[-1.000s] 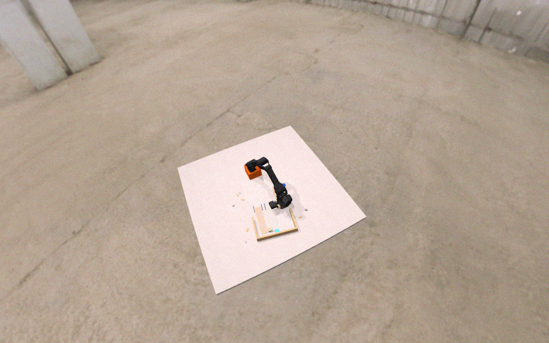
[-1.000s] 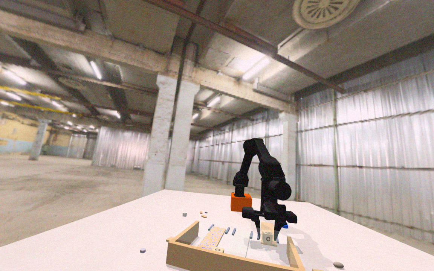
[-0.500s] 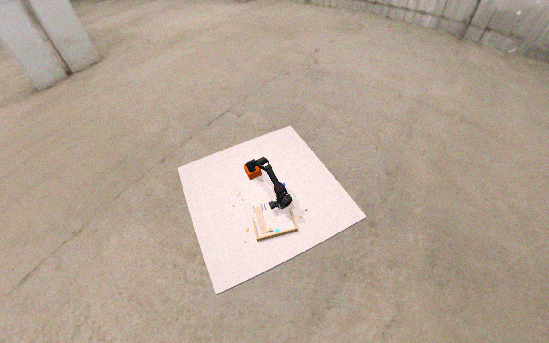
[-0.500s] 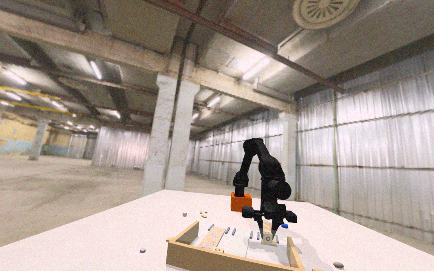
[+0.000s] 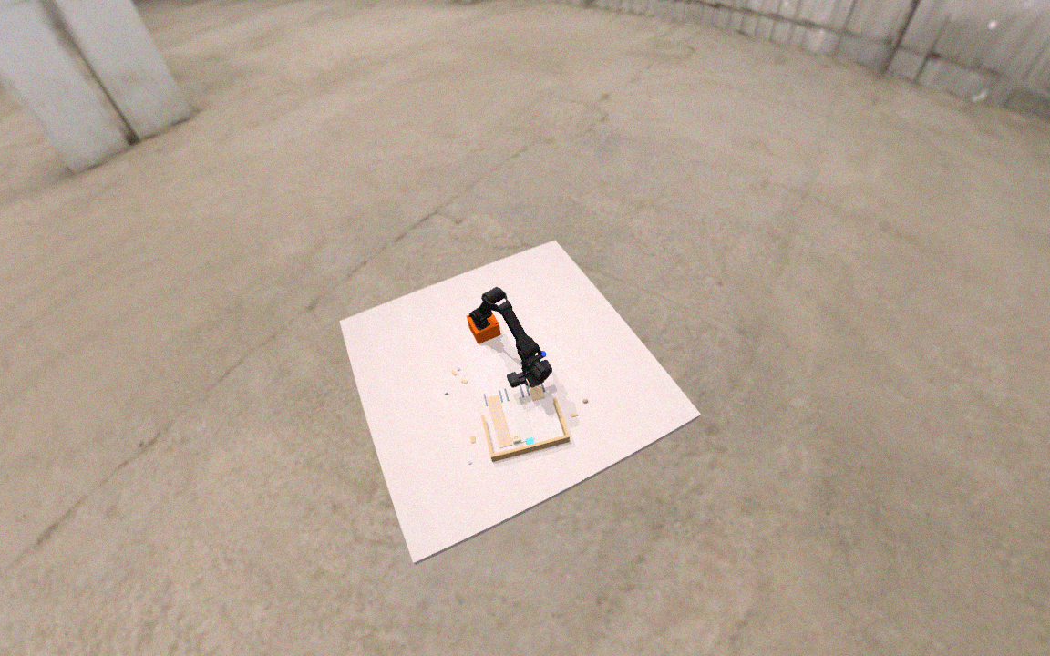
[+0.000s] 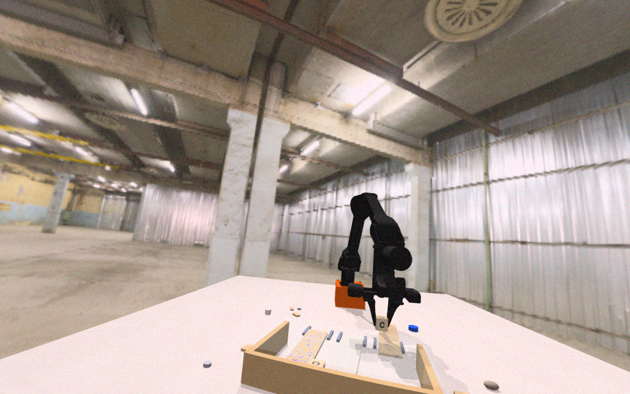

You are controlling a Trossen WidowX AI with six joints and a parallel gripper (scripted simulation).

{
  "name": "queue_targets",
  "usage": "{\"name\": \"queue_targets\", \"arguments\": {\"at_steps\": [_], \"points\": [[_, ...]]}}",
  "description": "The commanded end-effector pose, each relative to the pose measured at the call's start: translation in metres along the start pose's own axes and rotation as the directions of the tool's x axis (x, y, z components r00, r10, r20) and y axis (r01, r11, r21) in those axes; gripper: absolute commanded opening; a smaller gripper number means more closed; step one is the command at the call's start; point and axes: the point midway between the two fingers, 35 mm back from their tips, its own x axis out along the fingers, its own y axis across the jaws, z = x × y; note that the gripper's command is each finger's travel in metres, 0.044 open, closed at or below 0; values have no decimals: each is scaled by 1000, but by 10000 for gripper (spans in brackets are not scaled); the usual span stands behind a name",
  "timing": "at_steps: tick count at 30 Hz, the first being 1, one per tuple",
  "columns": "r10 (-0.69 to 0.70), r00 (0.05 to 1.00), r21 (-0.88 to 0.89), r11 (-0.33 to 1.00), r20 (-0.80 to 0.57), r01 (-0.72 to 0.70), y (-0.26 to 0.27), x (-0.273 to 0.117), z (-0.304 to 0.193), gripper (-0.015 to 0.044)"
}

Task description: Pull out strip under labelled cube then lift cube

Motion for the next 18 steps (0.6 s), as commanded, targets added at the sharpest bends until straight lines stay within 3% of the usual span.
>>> {"name": "queue_targets", "arguments": {"at_steps": [1,18], "points": [[3,1000,-4,1000,1,-3,-2,-7,-12,0],[2,1000,-4,1000,-4,-2,-13,-8,-63,0]]}}
